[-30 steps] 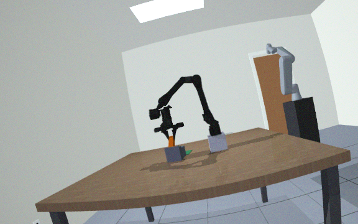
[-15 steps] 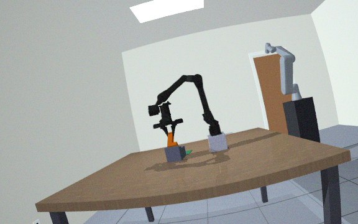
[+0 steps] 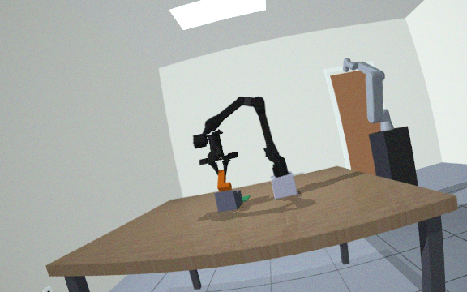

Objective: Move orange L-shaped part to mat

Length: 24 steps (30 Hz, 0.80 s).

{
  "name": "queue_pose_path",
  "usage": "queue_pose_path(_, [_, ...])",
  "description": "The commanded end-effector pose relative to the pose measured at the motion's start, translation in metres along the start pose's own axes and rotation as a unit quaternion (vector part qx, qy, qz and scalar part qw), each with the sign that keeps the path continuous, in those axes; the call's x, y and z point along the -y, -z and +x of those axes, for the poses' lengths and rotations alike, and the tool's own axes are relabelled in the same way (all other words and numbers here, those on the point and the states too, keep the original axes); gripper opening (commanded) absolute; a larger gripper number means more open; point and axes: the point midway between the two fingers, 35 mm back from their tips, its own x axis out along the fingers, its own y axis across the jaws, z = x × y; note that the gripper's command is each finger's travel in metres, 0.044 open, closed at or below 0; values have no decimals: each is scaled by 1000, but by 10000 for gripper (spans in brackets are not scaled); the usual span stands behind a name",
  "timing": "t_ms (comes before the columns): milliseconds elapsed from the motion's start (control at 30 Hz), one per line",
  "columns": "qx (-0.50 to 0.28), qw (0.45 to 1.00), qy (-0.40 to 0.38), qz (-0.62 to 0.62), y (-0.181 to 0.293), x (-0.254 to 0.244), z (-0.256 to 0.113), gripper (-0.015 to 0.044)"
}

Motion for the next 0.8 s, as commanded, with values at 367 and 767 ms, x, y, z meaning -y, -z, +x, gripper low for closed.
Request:
queue_pose_path(367, [-1, 1000, 1, 0, 53, -4, 2, 0])
queue_pose_path(767, [-3, 1000, 0, 0, 103, -8, 2, 0])
